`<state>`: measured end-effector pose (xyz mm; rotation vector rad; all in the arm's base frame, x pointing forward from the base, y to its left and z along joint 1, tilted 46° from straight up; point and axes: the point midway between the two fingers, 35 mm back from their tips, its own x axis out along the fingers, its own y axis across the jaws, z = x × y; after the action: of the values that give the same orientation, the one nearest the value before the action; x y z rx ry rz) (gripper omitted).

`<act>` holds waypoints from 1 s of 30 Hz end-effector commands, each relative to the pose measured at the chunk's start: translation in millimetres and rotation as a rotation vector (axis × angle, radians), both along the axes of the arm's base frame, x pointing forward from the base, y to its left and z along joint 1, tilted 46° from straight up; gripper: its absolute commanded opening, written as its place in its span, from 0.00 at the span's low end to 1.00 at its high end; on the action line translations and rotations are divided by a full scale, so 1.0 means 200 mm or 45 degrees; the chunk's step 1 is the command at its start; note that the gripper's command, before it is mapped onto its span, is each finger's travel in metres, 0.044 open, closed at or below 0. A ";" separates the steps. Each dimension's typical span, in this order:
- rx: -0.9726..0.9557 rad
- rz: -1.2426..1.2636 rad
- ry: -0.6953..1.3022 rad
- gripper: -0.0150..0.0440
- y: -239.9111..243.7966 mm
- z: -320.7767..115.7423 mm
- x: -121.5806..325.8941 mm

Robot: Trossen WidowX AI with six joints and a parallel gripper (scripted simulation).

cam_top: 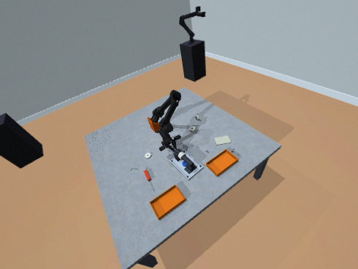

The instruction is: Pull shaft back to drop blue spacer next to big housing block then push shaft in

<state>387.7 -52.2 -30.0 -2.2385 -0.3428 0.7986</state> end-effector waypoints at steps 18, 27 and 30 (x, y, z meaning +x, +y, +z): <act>0.000 -0.001 -0.007 0.25 0.00 0.01 0.03; 0.003 0.001 0.000 0.65 0.00 0.00 0.01; 0.003 0.001 0.000 0.79 0.00 0.00 0.01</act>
<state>390.2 -52.2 -29.8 -2.2361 -0.3458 0.7989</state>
